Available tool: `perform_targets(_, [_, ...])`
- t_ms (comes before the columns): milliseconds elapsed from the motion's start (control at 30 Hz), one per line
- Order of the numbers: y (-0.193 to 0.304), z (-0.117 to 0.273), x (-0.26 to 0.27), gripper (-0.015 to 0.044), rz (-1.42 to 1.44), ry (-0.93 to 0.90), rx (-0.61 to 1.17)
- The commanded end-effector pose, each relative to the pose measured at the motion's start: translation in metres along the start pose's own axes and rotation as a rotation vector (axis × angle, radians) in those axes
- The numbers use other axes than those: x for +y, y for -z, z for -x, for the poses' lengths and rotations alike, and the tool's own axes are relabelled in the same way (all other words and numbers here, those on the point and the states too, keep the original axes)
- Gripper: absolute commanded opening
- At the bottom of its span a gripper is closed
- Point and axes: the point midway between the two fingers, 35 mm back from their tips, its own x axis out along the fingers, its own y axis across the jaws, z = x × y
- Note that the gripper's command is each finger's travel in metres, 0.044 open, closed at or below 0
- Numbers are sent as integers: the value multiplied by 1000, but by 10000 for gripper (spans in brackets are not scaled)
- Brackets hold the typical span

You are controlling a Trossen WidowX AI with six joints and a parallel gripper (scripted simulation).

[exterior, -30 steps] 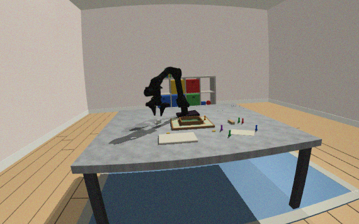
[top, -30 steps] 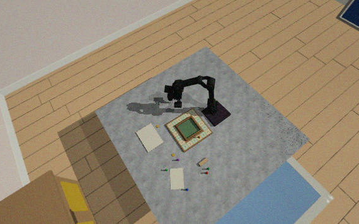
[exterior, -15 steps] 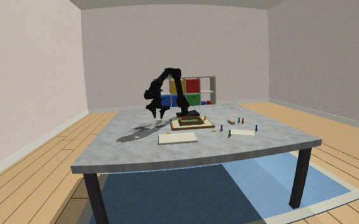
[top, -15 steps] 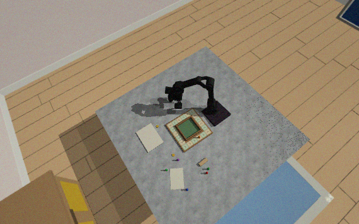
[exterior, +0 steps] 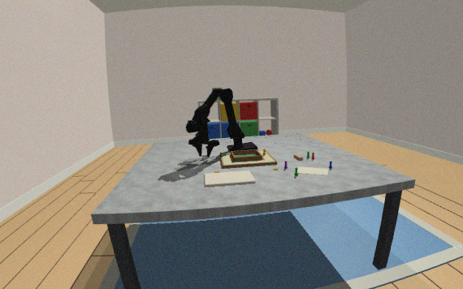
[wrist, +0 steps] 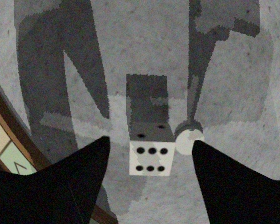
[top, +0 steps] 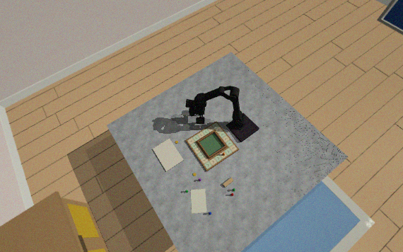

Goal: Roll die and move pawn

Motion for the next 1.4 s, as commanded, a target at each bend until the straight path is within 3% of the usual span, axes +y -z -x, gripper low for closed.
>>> perform_targets(0, [2,-4,1,222,4,-5,6])
perform_targets(133, [2,-4,1,118,4,-5,6])
perform_targets(333, [2,-4,1,78,4,-5,6])
perform_targets(433, [1,-1,1,0,3,-5,6])
perform_targets(1167, [-2,115,9,0,3,-6,5])
perform_targets(1367, [-1,118,13,0,18,-10,4])
